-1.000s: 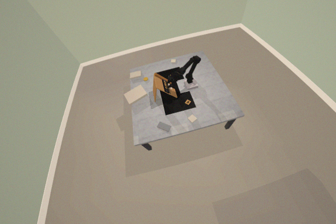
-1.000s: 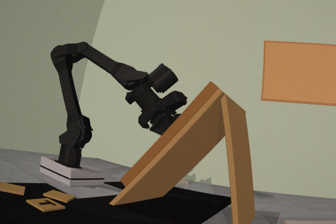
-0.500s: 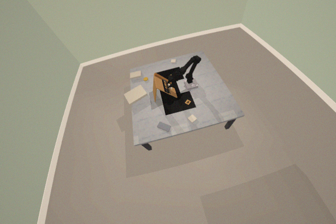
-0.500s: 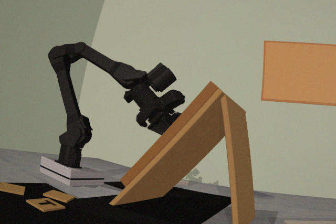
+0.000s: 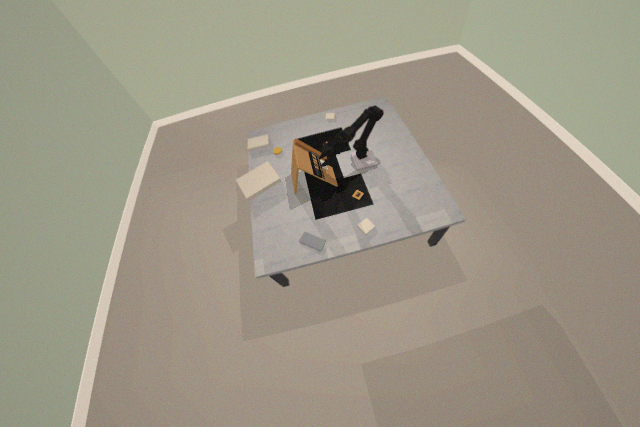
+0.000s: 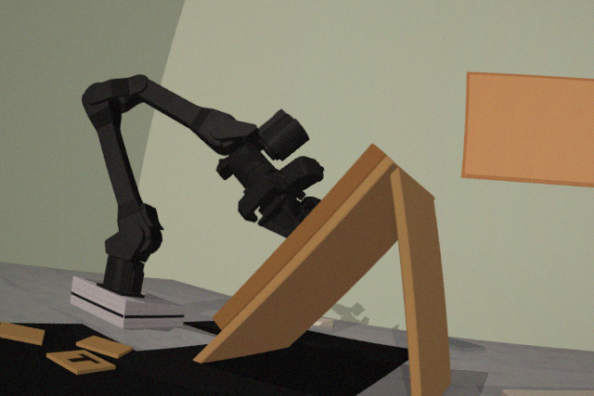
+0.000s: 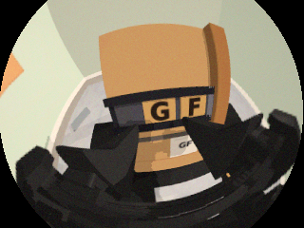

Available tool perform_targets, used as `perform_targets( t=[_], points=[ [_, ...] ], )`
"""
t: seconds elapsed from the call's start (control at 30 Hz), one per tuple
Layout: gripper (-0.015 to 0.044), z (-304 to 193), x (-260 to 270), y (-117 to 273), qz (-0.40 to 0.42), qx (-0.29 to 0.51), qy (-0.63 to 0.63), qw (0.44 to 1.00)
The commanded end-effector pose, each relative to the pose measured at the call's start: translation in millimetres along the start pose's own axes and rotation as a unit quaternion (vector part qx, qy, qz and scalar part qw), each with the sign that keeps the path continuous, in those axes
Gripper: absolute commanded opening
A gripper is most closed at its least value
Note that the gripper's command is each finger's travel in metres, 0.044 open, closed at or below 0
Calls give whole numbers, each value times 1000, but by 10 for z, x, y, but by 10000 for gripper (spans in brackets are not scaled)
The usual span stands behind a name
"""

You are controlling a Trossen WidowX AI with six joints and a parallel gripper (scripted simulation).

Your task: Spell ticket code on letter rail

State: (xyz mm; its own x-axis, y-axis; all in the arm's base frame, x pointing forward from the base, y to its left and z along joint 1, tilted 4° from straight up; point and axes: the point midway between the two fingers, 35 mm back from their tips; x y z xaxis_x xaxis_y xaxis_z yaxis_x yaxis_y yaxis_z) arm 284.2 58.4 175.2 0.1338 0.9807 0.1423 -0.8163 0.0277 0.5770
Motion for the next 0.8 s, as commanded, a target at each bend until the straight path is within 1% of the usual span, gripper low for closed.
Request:
perform_targets(
  t=[0.0,0.6,0.77],
  points=[
    [295,15,-9,28,-1,-3,-3,1000],
    [295,50,-30,94,-1,-3,-3,1000],
    [164,33,-22,73,-1,-1,-1,1000]
  ],
)
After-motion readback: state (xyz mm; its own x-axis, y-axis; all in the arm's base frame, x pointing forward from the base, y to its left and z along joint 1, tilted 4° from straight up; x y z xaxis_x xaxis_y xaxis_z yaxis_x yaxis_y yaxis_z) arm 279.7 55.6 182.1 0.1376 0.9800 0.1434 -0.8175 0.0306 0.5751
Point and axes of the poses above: the point midway between the two fingers, 35 mm back from their tips, its own y axis back along the fingers, its own x axis across the jaws, z = x × y, and after that the axes turned 5 degrees about -y, right-handed
